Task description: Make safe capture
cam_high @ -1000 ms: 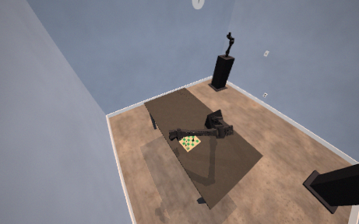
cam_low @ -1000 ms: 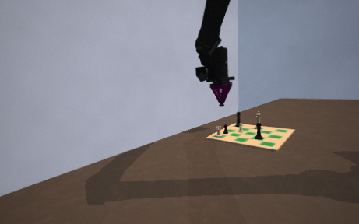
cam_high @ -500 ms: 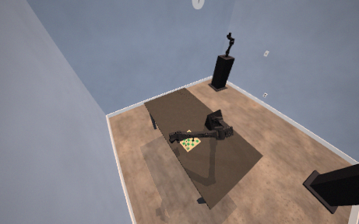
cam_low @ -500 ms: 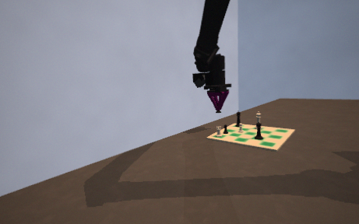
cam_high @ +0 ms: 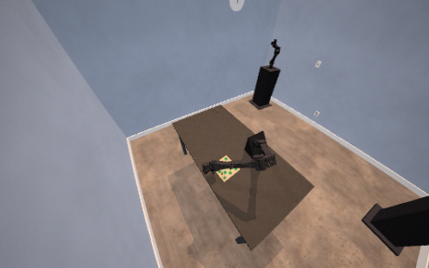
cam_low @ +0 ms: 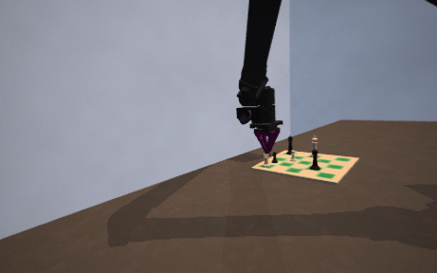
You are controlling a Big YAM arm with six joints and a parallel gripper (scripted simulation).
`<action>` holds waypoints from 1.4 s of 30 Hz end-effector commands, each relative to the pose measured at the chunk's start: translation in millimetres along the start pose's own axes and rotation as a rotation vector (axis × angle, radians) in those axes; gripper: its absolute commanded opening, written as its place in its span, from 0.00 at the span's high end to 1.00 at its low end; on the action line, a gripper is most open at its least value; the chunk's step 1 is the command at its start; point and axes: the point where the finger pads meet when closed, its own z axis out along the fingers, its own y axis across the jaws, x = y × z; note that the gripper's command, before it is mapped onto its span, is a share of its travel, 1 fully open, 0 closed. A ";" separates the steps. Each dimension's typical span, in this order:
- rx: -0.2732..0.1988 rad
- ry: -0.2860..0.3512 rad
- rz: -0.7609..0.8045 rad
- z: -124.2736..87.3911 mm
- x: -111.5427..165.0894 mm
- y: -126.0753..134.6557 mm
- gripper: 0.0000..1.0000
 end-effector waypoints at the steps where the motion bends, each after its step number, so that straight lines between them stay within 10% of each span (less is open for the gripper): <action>1: 0.002 -0.043 0.054 -14.0 -6.3 -18.9 1.00; 42: -0.001 -0.014 0.046 -0.6 -2.1 -8.8 1.00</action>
